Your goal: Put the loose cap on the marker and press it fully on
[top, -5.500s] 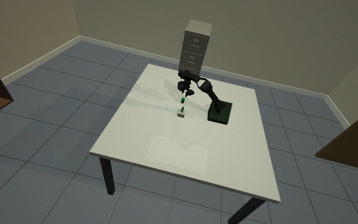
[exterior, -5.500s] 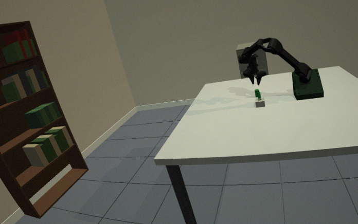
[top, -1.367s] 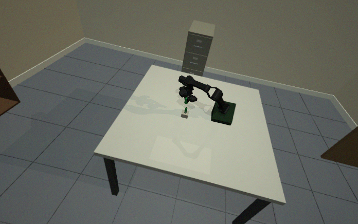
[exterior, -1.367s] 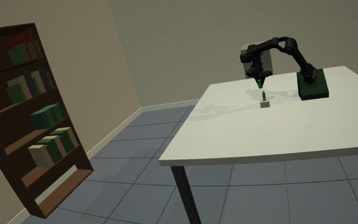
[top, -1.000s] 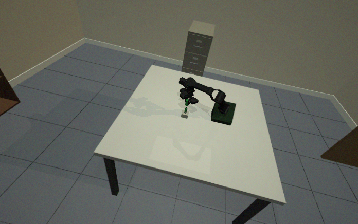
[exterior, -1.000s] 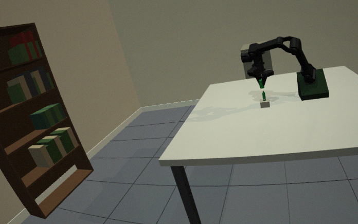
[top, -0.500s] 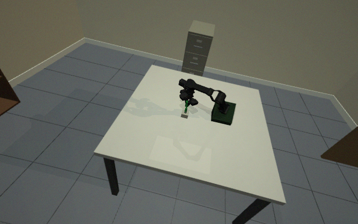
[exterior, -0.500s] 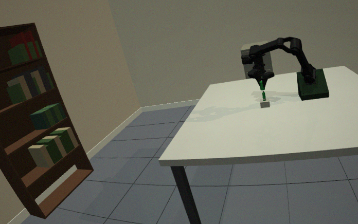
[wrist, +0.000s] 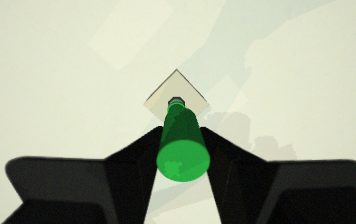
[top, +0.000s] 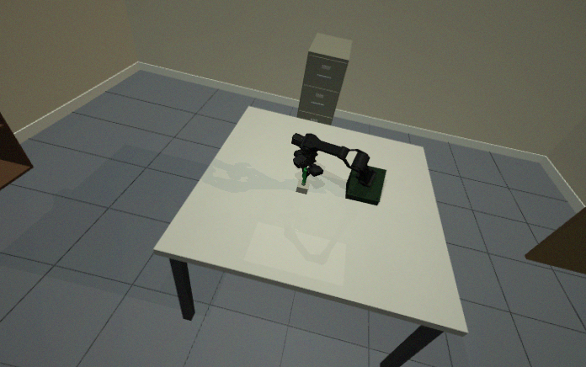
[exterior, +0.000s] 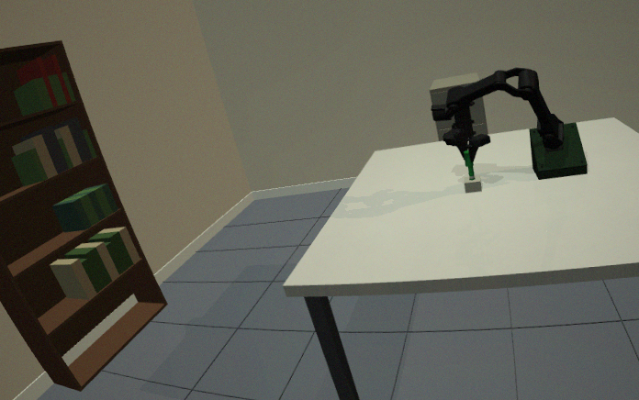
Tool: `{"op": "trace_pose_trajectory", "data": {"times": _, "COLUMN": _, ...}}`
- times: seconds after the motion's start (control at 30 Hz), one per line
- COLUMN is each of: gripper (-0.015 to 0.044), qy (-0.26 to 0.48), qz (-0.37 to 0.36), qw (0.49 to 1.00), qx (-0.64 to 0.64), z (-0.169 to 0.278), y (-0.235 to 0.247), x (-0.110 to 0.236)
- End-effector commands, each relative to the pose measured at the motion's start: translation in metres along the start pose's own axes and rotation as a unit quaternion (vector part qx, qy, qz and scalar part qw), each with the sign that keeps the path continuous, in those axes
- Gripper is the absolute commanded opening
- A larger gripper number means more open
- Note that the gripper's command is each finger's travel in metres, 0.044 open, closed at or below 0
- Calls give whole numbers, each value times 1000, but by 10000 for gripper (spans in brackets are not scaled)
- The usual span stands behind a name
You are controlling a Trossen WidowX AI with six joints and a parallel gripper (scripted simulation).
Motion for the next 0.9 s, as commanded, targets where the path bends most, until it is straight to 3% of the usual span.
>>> {"op": "trace_pose_trajectory", "data": {"times": 0.0, "gripper": 0, "qy": -1, "qz": -5, "qw": 1000, "qx": 0, "z": -1, "y": 2, "x": -11}}
{"op": "trace_pose_trajectory", "data": {"times": 0.87, "gripper": 0, "qy": -2, "qz": -5, "qw": 1000, "qx": 0, "z": -1, "y": 3, "x": -30}}
Point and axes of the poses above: the point midway between the two fingers, 35 mm back from their tips, its own x axis back along the fingers, its own y axis across the jaws, z = x × y, the point moved 2 cm from there along x, back along the fingers, and after that the axes turned 12 degrees about x, right-handed, at the moved point
